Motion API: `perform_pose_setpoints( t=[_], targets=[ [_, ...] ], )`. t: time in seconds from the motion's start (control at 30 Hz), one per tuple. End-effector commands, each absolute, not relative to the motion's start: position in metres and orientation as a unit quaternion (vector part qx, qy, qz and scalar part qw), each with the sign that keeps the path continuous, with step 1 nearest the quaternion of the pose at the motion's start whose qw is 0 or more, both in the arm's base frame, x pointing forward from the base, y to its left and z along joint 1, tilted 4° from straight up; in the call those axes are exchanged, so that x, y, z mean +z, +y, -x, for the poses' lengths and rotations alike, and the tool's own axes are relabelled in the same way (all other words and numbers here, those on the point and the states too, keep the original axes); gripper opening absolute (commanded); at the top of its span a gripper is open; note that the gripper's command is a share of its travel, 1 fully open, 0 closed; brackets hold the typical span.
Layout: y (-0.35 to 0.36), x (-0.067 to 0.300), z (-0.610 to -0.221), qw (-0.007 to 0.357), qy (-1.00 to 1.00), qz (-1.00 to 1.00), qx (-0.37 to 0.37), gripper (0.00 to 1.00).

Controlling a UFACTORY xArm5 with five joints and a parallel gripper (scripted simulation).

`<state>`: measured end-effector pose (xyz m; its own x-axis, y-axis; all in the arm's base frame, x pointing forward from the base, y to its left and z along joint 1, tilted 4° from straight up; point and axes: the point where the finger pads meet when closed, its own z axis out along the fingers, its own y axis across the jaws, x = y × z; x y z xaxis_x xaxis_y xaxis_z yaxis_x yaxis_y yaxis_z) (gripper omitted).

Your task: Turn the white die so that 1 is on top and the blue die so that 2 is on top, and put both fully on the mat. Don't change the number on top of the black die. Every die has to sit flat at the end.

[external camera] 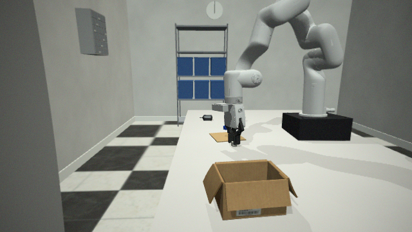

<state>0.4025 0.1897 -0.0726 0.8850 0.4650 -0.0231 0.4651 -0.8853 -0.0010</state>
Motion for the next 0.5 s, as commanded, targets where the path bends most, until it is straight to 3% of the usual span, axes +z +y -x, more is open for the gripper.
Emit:
perform_pose_setpoints(
  t=[0.0, 0.47],
  targets=[
    [0.1901, -0.0768, -0.4043, 0.002, 0.240, -0.971, -0.009, 0.36],
    [0.1898, -0.0818, -0.4044, 0.002, 0.240, -0.971, -0.009, 0.36]
  ],
)
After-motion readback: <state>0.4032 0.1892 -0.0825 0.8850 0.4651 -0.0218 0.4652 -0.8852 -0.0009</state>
